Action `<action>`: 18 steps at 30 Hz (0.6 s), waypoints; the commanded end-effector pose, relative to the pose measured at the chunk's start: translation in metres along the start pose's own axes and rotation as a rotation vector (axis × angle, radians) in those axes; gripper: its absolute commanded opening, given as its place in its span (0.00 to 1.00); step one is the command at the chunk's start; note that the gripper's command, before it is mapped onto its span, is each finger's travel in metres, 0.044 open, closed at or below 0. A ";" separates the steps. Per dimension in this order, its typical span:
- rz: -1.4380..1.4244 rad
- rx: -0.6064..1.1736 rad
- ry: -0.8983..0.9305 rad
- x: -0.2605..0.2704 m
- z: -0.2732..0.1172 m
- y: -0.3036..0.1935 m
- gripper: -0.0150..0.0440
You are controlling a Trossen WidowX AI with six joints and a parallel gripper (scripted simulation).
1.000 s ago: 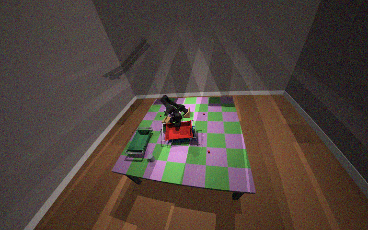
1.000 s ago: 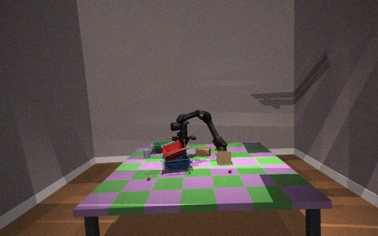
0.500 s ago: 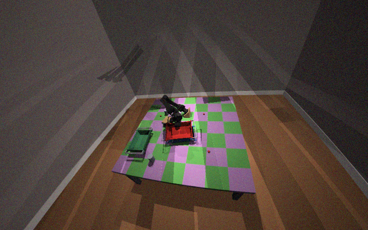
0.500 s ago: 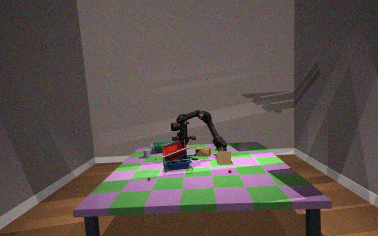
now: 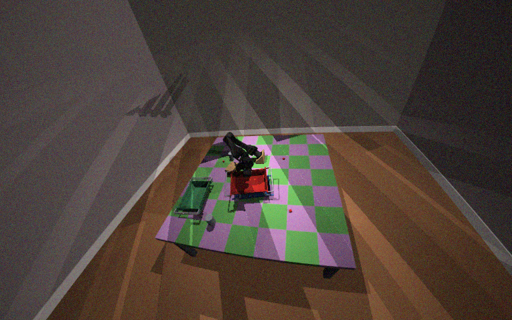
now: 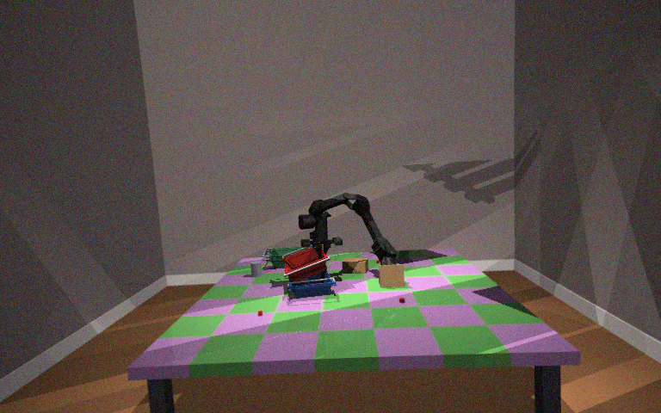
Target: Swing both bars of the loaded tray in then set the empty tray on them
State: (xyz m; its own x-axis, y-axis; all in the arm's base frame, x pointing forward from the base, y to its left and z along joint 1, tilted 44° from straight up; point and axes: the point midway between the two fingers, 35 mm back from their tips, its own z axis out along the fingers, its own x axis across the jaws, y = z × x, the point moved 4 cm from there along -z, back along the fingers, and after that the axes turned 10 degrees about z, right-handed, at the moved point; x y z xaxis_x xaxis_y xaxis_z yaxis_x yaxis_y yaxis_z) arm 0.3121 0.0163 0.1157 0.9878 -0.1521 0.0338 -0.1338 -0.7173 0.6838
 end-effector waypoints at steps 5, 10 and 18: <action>-0.012 -0.002 -0.025 -0.003 0.006 0.000 0.25; -0.012 -0.002 -0.025 -0.003 0.006 0.000 0.25; 0.000 0.000 -0.001 0.000 0.000 0.000 0.25</action>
State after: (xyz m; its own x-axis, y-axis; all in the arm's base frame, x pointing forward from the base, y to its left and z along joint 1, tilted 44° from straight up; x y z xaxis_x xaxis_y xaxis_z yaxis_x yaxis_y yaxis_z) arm 0.3121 0.0162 0.1157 0.9877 -0.1524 0.0337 -0.1340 -0.7172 0.6838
